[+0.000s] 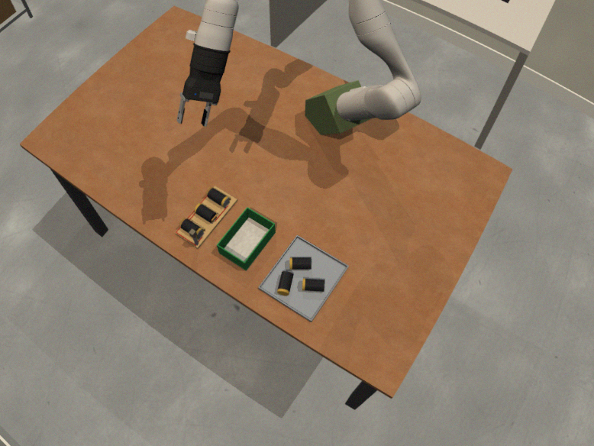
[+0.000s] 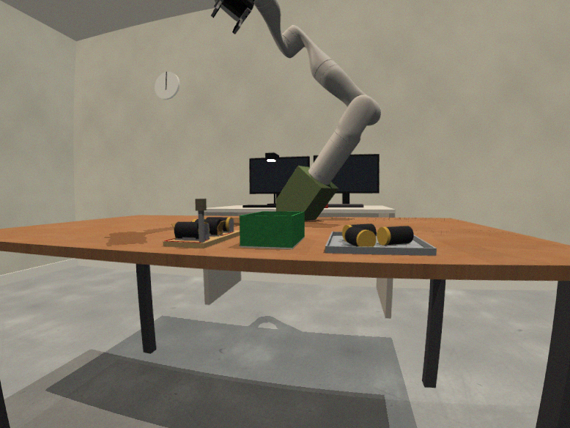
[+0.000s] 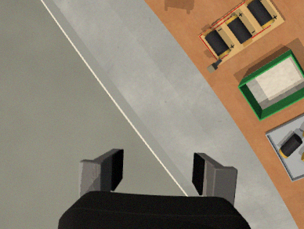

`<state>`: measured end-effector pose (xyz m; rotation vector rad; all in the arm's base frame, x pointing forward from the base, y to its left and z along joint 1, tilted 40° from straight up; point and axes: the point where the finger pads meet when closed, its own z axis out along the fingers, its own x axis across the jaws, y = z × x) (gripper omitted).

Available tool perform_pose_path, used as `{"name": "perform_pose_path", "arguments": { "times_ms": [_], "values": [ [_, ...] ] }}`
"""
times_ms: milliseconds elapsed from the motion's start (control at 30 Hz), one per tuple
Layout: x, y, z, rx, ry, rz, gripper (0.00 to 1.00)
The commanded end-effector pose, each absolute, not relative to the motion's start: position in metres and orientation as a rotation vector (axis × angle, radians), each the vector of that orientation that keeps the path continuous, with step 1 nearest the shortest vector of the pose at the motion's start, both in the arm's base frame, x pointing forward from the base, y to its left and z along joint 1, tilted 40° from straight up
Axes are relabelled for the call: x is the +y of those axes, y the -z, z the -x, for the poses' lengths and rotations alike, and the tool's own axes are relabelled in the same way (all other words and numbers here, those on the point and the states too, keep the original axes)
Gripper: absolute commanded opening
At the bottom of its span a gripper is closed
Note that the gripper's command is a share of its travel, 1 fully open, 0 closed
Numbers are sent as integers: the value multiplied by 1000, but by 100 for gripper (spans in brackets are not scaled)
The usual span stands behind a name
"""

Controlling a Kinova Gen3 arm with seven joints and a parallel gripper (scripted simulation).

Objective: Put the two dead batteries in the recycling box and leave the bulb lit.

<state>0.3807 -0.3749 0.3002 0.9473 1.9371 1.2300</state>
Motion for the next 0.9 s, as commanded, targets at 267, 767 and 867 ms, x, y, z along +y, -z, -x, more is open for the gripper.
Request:
{"name": "perform_pose_path", "arguments": {
  "times_ms": [267,767,867],
  "values": [
    [-362,-275,-401,2008,-1217,-902,100],
    [-355,-261,-410,2046,-1206,-876,100],
    [-348,-247,-418,2083,-1194,-848,100]
  ]
}}
